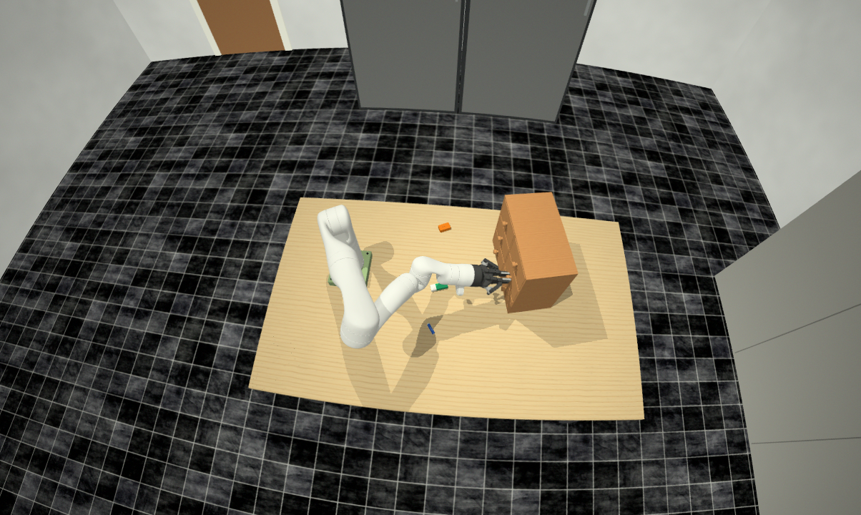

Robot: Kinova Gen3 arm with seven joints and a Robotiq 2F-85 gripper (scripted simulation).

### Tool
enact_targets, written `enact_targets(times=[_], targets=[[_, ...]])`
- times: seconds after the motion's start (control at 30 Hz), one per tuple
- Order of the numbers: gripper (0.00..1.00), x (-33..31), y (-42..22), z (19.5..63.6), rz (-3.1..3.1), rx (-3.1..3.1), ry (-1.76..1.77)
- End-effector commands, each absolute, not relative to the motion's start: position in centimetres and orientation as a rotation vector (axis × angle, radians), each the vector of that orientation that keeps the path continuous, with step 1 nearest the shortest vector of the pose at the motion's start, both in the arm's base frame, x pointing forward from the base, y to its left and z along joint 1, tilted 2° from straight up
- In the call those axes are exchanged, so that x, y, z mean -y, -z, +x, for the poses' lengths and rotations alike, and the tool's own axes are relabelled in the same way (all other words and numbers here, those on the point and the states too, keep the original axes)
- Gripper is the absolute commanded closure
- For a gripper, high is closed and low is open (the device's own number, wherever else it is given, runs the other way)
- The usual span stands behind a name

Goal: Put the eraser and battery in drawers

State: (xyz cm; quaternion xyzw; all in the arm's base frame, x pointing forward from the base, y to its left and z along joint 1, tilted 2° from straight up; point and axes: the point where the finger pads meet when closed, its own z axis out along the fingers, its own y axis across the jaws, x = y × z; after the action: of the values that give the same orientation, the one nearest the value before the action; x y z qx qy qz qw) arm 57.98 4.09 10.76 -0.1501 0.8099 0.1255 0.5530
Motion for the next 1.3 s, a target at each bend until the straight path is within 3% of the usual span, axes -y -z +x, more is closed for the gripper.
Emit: enact_targets(times=[0.0,1.27], targets=[[0.87,-4.09,-10.84,58.01,-0.355,-1.913,-0.296],[0.87,-3.71,-10.86,57.09,-0.355,-1.913,-0.296]])
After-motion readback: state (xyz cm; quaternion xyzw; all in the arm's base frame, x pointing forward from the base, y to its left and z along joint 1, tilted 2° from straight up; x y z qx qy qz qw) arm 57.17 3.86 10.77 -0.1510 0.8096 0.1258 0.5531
